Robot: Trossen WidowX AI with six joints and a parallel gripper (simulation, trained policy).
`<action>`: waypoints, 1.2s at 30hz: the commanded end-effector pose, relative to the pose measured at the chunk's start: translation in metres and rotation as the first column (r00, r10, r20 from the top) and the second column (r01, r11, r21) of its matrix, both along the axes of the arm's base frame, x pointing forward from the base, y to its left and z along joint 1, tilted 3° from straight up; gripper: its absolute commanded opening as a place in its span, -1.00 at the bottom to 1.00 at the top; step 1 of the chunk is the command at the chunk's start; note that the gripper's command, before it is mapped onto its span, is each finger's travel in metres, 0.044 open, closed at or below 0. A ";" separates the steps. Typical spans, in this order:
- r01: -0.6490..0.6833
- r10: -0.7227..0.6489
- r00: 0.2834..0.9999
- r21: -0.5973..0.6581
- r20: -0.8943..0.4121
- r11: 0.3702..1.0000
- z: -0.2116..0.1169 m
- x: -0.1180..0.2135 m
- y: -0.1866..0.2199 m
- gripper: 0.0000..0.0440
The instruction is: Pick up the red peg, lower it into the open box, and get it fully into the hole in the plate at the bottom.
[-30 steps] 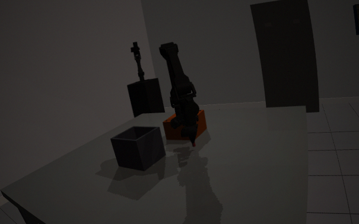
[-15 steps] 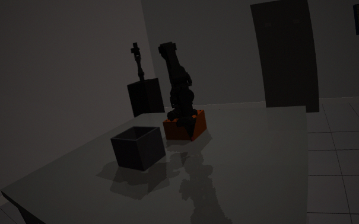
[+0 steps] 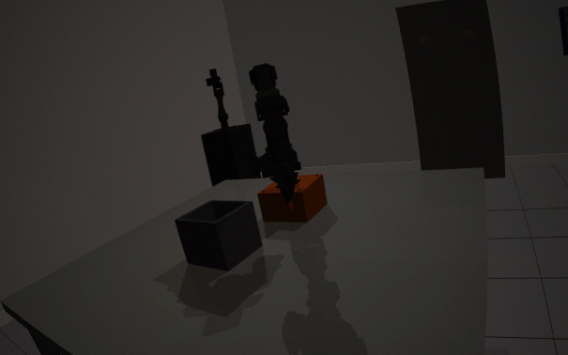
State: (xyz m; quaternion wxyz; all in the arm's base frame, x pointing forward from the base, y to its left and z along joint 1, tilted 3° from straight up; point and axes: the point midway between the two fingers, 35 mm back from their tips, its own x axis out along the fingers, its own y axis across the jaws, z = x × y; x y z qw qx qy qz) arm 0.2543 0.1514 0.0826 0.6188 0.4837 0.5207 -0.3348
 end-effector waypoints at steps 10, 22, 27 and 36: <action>0.026 -0.023 0.998 -0.046 0.054 0.999 0.043 0.025 -0.040 -1.00; 0.077 -0.072 0.996 -0.100 0.048 0.992 0.053 0.037 -0.086 -1.00; 0.093 -0.090 0.995 -0.118 0.032 0.989 0.052 0.039 -0.103 -1.00; 0.112 -0.113 0.994 -0.140 -0.002 0.984 0.048 0.042 -0.129 -1.00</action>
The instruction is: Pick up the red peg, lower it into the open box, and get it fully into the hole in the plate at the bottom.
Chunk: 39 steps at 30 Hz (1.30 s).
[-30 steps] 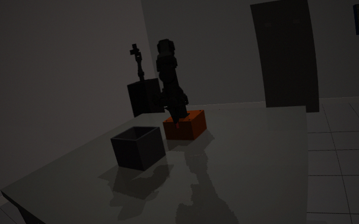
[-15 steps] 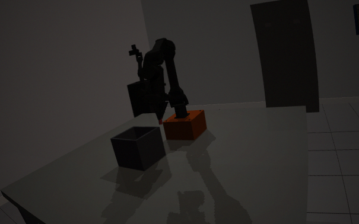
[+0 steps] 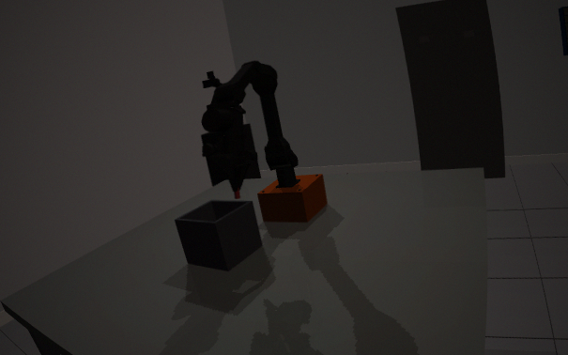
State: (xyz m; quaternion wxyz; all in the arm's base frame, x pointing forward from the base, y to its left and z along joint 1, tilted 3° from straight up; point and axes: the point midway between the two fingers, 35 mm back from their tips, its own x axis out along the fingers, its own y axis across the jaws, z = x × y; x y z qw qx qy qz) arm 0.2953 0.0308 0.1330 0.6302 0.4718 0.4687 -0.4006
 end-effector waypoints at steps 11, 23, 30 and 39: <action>0.013 -0.013 0.998 -0.013 -0.059 1.000 -0.011 0.006 -0.032 -1.00; 0.019 -0.020 0.995 -0.010 -0.102 1.000 -0.033 0.012 -0.055 -1.00; 0.022 -0.022 0.993 0.006 -0.115 1.000 -0.051 0.017 -0.063 -1.00; 0.016 -0.013 0.993 0.019 -0.117 1.000 -0.068 0.026 -0.073 -1.00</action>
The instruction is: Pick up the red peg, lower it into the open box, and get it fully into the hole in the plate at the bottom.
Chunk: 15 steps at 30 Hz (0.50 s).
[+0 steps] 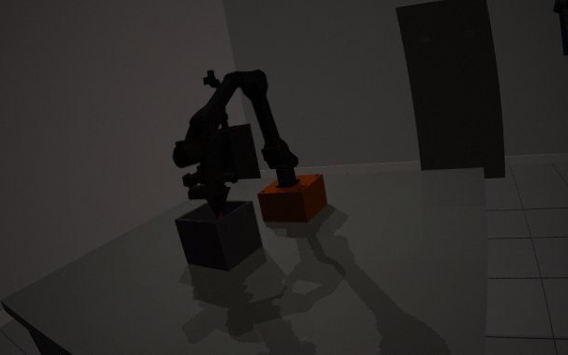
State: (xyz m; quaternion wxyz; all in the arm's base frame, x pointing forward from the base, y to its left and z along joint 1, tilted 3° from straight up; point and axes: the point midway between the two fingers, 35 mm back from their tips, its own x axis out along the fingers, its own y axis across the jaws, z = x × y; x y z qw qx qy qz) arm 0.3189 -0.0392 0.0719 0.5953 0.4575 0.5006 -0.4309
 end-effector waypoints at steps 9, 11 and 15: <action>-0.029 0.029 0.999 0.018 -0.017 0.999 -0.027 0.007 -0.009 -1.00; -0.035 0.036 0.999 0.017 -0.021 0.999 -0.031 0.008 -0.010 -1.00; -0.049 0.049 0.998 0.013 -0.029 0.999 -0.039 0.010 -0.012 -1.00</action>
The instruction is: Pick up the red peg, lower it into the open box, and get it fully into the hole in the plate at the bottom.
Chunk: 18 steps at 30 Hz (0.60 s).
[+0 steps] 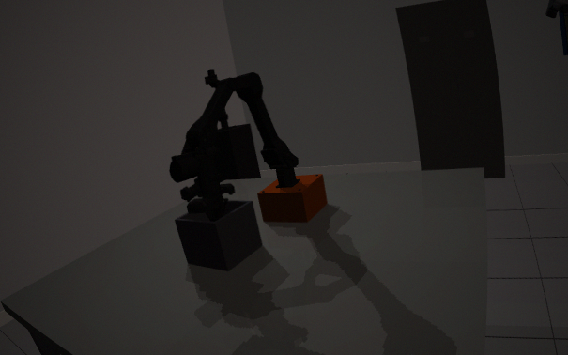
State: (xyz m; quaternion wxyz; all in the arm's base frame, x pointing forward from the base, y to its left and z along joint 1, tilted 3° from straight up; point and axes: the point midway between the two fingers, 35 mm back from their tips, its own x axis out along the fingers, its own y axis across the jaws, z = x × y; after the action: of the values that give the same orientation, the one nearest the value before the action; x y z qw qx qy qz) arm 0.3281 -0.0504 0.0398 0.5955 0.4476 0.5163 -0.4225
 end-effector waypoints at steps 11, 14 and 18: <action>-0.043 0.044 0.997 0.024 -0.059 0.999 -0.019 0.001 0.000 -0.47; -0.037 0.041 0.997 0.064 -0.063 0.997 -0.015 0.003 0.003 -0.33; -0.025 0.033 0.998 0.113 -0.062 0.993 -0.008 0.006 0.001 -0.29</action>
State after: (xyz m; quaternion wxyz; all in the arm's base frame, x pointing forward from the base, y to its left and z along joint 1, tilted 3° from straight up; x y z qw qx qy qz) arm 0.3321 -0.0480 0.0278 0.5686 0.4478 0.5576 -0.4065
